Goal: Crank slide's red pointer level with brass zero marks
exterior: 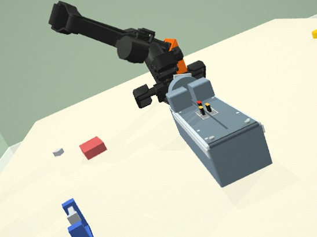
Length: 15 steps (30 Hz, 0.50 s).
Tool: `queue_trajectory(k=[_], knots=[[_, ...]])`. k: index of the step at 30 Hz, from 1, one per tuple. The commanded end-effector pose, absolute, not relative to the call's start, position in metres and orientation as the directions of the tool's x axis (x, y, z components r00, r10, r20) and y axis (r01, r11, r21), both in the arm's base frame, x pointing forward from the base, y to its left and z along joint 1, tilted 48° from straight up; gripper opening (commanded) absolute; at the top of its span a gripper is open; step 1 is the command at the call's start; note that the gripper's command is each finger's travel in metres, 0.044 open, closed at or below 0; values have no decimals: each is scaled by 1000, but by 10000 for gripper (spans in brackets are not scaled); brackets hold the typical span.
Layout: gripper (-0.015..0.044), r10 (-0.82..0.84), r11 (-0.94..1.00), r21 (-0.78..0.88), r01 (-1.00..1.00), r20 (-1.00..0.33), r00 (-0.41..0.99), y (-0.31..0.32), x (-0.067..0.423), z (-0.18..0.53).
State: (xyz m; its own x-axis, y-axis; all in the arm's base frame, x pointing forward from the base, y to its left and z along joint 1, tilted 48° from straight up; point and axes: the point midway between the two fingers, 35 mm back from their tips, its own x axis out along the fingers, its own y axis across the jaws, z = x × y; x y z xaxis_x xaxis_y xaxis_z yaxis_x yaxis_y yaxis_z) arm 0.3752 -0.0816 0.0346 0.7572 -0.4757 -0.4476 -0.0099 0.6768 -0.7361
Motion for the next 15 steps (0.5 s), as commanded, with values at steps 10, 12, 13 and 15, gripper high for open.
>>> queue_trajectory(k=[10, 12, 13, 15], knots=[[0, -490, 670, -742, 11, -431, 758, -85, 374, 50], [0, -490, 670, -742, 12, -431, 758, -85, 374, 52], [0, -490, 670, -742, 12, -431, 758, -85, 374, 53], [0, -490, 670, -742, 12, -431, 758, -84, 374, 55]])
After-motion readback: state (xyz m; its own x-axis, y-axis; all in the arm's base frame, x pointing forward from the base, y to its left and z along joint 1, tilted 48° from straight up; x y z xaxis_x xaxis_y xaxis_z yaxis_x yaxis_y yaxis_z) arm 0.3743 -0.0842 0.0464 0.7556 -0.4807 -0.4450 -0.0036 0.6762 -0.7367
